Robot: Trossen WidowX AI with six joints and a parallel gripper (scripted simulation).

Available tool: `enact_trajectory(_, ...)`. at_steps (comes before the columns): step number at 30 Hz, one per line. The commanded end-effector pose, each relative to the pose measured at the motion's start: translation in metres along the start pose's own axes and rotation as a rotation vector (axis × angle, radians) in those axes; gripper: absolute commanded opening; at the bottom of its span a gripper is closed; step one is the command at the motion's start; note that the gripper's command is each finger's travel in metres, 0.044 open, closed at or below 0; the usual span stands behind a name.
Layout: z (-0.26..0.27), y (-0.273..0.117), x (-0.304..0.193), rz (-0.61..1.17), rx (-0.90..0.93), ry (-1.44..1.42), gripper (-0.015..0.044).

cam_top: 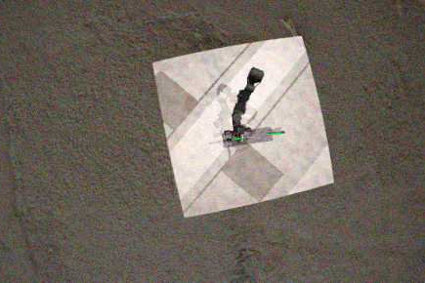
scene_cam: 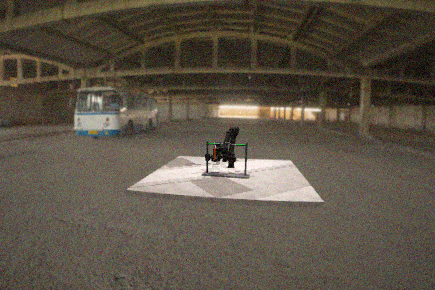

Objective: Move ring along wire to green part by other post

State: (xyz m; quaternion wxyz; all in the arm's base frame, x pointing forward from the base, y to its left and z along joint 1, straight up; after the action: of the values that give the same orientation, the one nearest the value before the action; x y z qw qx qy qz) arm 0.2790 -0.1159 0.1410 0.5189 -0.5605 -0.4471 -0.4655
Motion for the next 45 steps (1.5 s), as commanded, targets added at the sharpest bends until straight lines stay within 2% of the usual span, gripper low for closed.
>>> enact_trajectory(1,0.0,0.0,0.008,-0.007,-0.006,-0.001,-0.015)
enact_trajectory(21,0.0,0.0,0.008,-0.007,-0.007,-0.001,-0.015)
enact_trajectory(45,0.024,0.0,0.009,-0.005,-0.005,0.006,-0.015)
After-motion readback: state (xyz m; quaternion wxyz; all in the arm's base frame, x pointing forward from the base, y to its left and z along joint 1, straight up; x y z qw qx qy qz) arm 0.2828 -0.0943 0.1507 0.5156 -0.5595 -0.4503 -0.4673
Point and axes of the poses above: the point midway between the two fingers, 35 mm back from their tips, its own y axis out along the fingers, its own z axis across the jaws, x = y × z, the point moved 3 cm from there along -y, back along the fingers, and after that the axes turned 1 degree about -y, right-handed, at the moved point
